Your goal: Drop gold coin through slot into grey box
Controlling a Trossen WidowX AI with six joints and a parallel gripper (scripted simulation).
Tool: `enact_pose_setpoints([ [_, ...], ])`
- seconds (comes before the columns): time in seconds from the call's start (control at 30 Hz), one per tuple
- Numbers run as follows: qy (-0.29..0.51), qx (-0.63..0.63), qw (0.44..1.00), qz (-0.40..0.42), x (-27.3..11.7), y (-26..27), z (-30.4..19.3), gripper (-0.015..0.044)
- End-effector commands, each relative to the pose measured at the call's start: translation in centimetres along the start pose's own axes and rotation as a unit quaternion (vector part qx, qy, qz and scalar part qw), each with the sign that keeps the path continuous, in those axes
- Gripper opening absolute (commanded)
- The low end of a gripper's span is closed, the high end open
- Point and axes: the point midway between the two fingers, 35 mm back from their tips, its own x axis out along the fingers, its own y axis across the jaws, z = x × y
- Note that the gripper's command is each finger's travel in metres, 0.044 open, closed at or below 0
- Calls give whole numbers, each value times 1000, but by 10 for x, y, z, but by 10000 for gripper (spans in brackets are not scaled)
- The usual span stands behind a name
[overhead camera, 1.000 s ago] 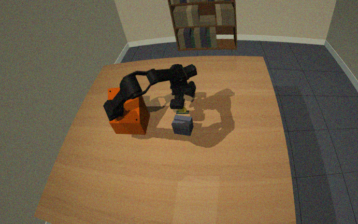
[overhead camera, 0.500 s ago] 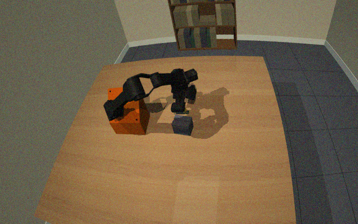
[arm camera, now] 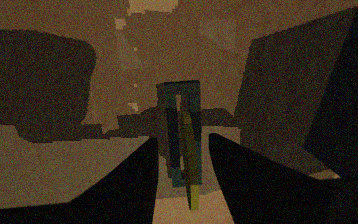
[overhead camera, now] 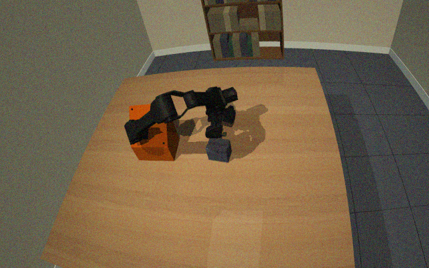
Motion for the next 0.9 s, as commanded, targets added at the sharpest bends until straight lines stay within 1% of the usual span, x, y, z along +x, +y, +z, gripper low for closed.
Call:
enact_pose_setpoints([
  [0.0,2,-2,1000,-2,3,-1,-2,82],
  [0.07,2,-2,1000,-2,3,-1,-2,29],
  [0.2,2,-2,1000,-2,3,-1,-2,3],
  [0.47,2,-2,1000,-2,1,-1,-2,0],
  [0.87,2,-2,1000,1,-28,1,2,0],
])
